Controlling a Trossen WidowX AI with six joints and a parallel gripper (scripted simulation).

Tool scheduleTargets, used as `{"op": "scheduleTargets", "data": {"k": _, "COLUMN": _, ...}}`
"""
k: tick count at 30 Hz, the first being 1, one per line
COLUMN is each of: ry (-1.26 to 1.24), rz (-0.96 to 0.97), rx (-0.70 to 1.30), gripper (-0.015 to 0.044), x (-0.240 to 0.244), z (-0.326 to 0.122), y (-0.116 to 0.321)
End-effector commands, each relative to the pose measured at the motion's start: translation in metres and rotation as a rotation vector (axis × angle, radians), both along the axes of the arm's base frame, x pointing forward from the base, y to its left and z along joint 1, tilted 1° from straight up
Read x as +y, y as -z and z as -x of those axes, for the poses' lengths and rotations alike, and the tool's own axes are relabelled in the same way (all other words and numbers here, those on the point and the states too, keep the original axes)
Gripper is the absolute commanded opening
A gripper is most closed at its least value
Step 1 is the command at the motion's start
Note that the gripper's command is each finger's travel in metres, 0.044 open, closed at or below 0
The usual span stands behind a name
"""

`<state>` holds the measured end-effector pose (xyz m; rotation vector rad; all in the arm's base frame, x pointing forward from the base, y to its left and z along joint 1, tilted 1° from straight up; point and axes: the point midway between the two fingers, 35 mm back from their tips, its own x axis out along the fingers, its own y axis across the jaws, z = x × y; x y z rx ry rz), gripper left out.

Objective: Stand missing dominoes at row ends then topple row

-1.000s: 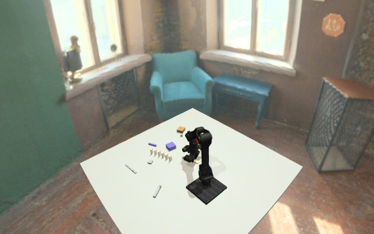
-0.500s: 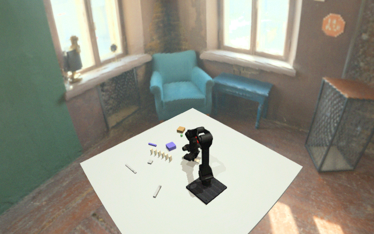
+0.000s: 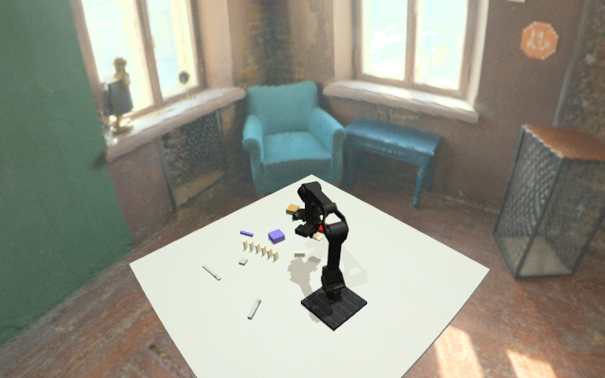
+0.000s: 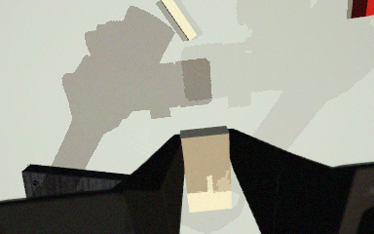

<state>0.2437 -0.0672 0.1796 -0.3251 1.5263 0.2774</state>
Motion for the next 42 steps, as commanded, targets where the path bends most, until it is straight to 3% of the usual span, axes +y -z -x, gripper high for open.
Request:
{"op": "scheduleTargets", "data": {"k": 1, "ry": -0.027, "rz": -0.005, "rx": 0.009, "gripper": 0.0107, "x": 0.009, "z": 0.0, "y": -0.004}}
{"op": "scheduleTargets", "data": {"k": 10, "ry": -0.489, "rz": -0.007, "rx": 0.015, "gripper": 0.0107, "x": 0.116, "z": -0.005, "y": -0.003}}
{"op": "scheduleTargets", "data": {"k": 21, "ry": -1.029, "rz": -0.006, "rx": 0.024, "gripper": 0.0107, "x": 0.231, "z": 0.048, "y": -0.002}}
{"op": "scheduleTargets", "data": {"k": 28, "ry": -1.028, "rz": -0.021, "rx": 0.016, "gripper": 0.0107, "x": 0.234, "z": 0.048, "y": 0.0}}
{"op": "scheduleTargets", "data": {"k": 42, "ry": -0.857, "rz": -0.321, "rx": -0.159, "gripper": 0.0107, "x": 0.256, "z": 0.019, "y": 0.03}}
